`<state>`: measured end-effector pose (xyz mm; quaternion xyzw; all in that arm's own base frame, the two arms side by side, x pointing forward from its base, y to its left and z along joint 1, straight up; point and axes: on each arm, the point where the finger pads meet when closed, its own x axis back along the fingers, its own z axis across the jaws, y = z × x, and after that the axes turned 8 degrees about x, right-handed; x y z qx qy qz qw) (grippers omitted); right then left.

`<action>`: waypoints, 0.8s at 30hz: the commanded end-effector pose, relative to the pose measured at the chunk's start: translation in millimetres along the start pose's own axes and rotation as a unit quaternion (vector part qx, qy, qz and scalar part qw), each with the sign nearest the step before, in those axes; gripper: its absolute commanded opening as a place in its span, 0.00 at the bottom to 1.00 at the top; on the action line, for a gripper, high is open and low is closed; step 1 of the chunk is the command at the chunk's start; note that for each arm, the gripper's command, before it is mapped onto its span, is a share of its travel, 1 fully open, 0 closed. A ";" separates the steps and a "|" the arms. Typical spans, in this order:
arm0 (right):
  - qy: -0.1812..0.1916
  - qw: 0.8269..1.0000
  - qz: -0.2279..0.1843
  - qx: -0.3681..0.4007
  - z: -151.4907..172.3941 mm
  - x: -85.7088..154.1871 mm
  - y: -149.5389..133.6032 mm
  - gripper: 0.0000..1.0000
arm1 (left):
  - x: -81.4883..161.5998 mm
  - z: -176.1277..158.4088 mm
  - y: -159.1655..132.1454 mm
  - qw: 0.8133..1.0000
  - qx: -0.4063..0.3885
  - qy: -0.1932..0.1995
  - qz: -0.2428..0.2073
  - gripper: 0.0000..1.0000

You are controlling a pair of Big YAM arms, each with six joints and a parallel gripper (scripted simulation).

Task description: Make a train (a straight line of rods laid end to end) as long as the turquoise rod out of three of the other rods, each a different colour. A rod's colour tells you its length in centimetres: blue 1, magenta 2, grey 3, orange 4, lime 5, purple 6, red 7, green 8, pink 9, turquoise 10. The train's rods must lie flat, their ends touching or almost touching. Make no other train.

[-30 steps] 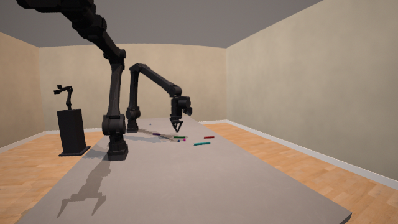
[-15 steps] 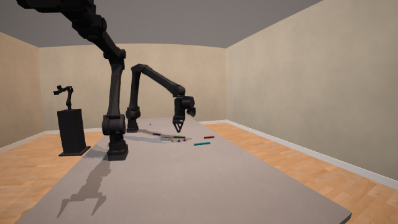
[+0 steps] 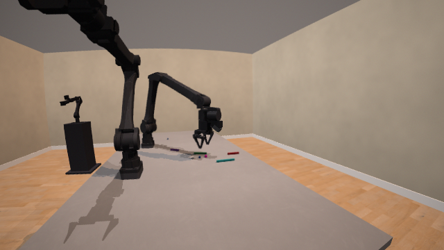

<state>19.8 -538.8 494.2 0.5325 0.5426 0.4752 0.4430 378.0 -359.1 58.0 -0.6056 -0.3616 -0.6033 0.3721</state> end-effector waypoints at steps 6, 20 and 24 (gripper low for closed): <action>-0.006 1.000 -0.012 -0.009 -4.0 -5.5 5.9 1.00 | 20.2 -10.0 42.0 0.989 -0.147 -0.004 -0.023 1.00; -0.006 1.000 -0.012 -0.009 -4.0 -5.5 5.9 1.00 | 19.3 -15.6 65.7 0.947 -0.320 0.000 -0.023 1.00; -0.006 1.000 -0.012 -0.009 -4.0 -5.5 5.9 1.00 | 18.8 -17.1 72.7 0.929 -0.370 0.002 -0.023 1.00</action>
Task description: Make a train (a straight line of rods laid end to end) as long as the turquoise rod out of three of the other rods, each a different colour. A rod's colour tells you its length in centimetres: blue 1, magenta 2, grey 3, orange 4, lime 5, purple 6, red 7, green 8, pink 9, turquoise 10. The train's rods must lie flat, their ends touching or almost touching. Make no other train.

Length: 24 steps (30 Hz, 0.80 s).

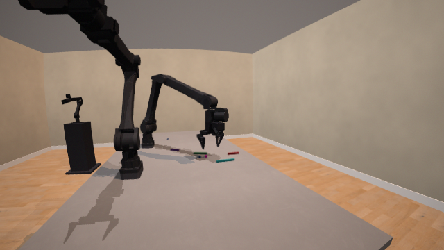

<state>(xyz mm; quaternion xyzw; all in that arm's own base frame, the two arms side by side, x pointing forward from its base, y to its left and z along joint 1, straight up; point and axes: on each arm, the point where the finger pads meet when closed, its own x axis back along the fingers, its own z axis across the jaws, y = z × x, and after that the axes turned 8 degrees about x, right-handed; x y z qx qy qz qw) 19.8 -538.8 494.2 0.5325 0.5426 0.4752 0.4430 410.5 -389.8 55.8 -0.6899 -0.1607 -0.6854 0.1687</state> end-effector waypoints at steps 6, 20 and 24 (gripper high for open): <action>-0.006 1.000 -0.012 -0.009 -4.0 -5.5 5.9 1.00 | 19.6 16.5 34.6 0.991 -0.132 0.010 -0.020 1.00; -0.006 1.000 -0.012 -0.009 -4.0 -5.5 5.9 1.00 | 30.0 17.6 37.2 0.989 -0.143 0.014 -0.029 1.00; -0.006 1.000 -0.012 -0.009 -4.0 -5.5 5.9 1.00 | 30.0 17.6 37.2 0.989 -0.143 0.014 -0.029 1.00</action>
